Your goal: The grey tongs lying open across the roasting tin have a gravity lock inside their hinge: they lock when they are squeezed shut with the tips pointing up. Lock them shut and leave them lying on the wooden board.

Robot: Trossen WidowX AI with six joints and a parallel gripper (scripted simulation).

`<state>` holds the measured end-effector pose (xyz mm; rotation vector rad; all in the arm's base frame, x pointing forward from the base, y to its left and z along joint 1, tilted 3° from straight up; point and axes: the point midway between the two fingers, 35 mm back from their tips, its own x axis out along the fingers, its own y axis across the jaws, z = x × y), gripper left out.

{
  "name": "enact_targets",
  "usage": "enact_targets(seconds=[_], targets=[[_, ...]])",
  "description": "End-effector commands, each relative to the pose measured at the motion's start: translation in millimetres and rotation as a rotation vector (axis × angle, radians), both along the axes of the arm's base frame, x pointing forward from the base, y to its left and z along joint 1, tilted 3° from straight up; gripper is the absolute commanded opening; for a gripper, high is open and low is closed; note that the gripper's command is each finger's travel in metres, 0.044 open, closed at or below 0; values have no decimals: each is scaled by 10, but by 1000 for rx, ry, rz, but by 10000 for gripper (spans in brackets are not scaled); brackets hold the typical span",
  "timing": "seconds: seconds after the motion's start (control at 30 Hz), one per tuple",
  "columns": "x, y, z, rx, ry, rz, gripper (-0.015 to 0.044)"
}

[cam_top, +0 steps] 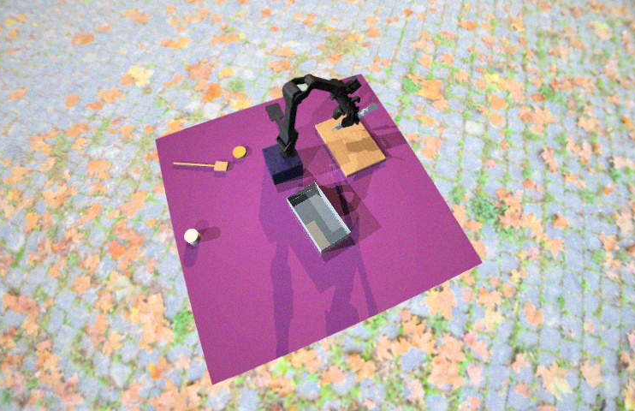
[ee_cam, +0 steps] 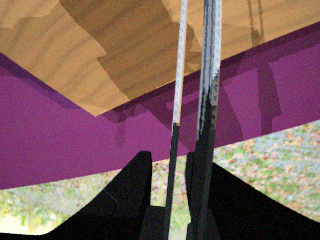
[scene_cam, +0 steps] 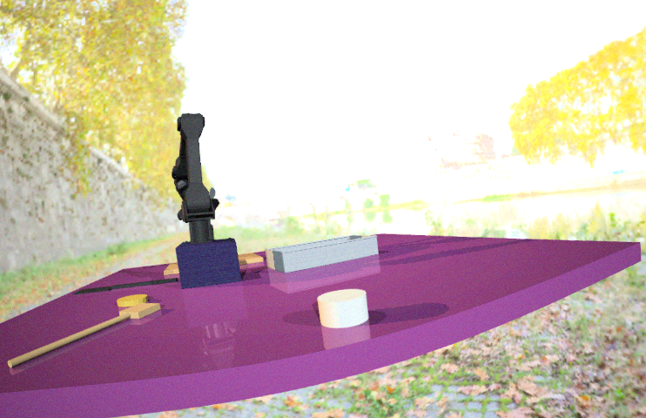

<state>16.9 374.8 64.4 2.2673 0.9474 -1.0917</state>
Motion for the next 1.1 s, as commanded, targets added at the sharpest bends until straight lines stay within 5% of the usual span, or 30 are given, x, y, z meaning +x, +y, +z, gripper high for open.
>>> enact_targets(seconds=[0.0, 0.77, 1.07], targets=[[-18, -3, 37, 66, -58, 3, -150], [-155, -408, 283, 461, -369, -30, -150], [-157, -429, 292, 472, -376, -33, -150]])
